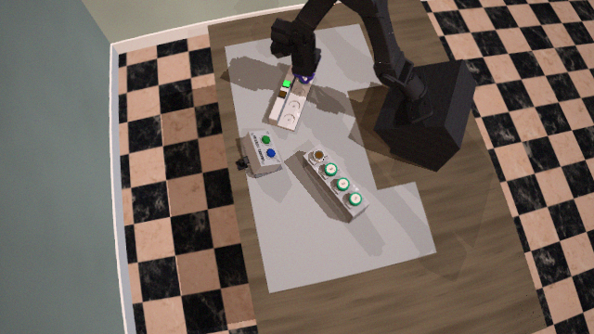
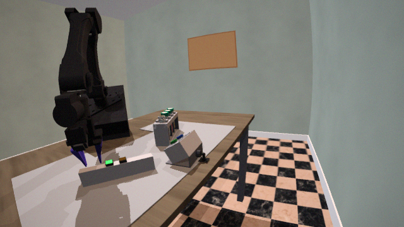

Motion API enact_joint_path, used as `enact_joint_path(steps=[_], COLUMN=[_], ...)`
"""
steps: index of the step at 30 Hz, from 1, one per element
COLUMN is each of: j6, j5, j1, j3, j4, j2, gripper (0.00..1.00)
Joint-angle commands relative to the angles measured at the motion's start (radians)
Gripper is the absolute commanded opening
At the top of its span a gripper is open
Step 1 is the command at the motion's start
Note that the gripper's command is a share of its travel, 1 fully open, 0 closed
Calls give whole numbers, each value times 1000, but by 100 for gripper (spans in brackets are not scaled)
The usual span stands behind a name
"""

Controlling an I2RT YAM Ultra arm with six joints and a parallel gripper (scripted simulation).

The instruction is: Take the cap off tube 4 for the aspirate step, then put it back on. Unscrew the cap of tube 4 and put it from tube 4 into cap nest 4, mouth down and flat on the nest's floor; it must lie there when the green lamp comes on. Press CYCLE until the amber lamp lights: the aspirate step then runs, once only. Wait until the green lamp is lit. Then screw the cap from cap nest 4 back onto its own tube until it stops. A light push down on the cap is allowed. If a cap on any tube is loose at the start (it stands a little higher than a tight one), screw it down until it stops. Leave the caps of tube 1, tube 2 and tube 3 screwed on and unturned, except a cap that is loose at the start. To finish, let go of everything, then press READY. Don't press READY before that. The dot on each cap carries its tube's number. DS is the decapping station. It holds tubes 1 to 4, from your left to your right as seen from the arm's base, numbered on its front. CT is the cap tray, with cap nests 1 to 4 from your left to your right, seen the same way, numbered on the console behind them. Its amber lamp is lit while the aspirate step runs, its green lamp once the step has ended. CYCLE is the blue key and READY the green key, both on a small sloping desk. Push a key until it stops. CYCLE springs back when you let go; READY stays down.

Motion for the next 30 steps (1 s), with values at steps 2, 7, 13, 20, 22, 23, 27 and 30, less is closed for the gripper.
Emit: enact_joint_path(steps=[2,7,13,20,22,23,27,30], j6=[5,4,4,4,3,3,2,2], j5=[1,1,1,1,0,-1,-2,-2], j1=[0,0,0,0,-2,-2,-3,-4], j3=[-3,-2,-2,-3,-4,-4,-5,-7], j4=[87,85,86,88,90,91,94,100], j2=[15,14,15,16,17,18,19,24], gripper=[47,47,47,47,47,47,47,47])
